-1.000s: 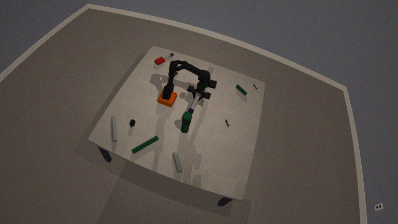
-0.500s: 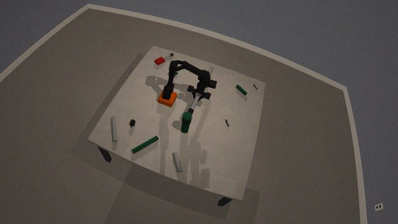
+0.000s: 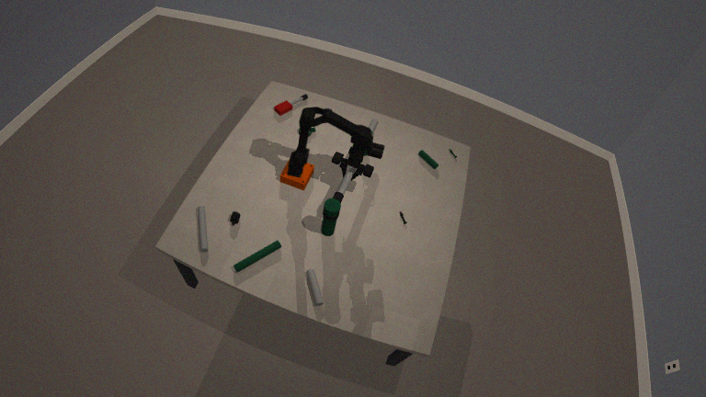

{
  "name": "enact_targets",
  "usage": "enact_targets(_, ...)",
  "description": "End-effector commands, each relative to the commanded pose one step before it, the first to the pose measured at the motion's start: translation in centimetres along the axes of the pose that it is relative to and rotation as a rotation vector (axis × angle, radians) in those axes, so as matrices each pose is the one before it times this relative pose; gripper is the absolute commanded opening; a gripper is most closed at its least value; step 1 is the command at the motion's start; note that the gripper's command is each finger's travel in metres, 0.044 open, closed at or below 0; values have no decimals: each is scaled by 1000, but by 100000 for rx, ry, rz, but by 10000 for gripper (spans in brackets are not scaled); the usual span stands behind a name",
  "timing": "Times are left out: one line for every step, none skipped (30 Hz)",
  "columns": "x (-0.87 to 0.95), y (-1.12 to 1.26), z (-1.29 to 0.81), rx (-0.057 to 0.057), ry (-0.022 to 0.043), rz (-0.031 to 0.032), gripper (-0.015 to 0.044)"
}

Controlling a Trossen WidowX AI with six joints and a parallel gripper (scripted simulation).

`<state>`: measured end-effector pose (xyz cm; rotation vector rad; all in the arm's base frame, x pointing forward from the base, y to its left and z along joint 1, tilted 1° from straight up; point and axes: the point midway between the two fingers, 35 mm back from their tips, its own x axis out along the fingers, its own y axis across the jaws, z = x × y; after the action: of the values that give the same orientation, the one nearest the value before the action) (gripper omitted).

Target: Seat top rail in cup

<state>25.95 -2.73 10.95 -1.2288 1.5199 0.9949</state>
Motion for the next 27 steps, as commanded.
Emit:
enact_targets(-114, -3, -620, 168, 1011, -687, 0)
enact_targets(9, 2, -66, 0, 7, 0, 0)
enact_targets(11, 4, -66, 0, 7, 0, 0)
enact_targets(10, 5, -66, 0, 7, 0, 0)
enact_targets(7, 5, -67, 0, 7, 0, 0)
enact_targets(5, 4, -67, 0, 7, 0, 0)
enact_targets(5, 3, -67, 0, 7, 0, 0)
enact_targets(7, 1, -67, 0, 7, 0, 0)
enact_targets(10, -1, -66, 0, 7, 0, 0)
enact_targets(13, -2, -65, 0, 7, 0, 0)
enact_targets(13, -4, -65, 1, 7, -1, 0)
enact_targets(11, -4, -66, 1, 7, -1, 0)
enact_targets(8, -4, -67, 1, 7, -1, 0)
enact_targets(7, -3, -67, 0, 7, -1, 0)
enact_targets(8, -1, -66, 0, 7, 0, 0)
enact_targets(11, 0, -65, 0, 7, 0, 0)
enact_targets(14, 2, -64, 0, 7, 0, 0)
enact_targets(16, 3, -63, 0, 7, 0, 0)
enact_targets(15, 4, -68, 0, 7, 0, 0)
enact_targets(11, 5, -66, 0, 7, 0, 0)
enact_targets(9, 5, -70, 0, 7, 0, 0)
enact_targets(8, 3, -67, 0, 7, 0, 0)
enact_targets(10, 2, -69, 0, 8, 0, 0)
enact_targets(14, -1, -66, 0, 7, 0, 0)
enact_targets(18, -3, -68, 1, 8, 0, 0)
enact_targets(17, -5, -65, 1, 7, 0, 0)
enact_targets(14, -6, -69, 1, 8, -1, 0)
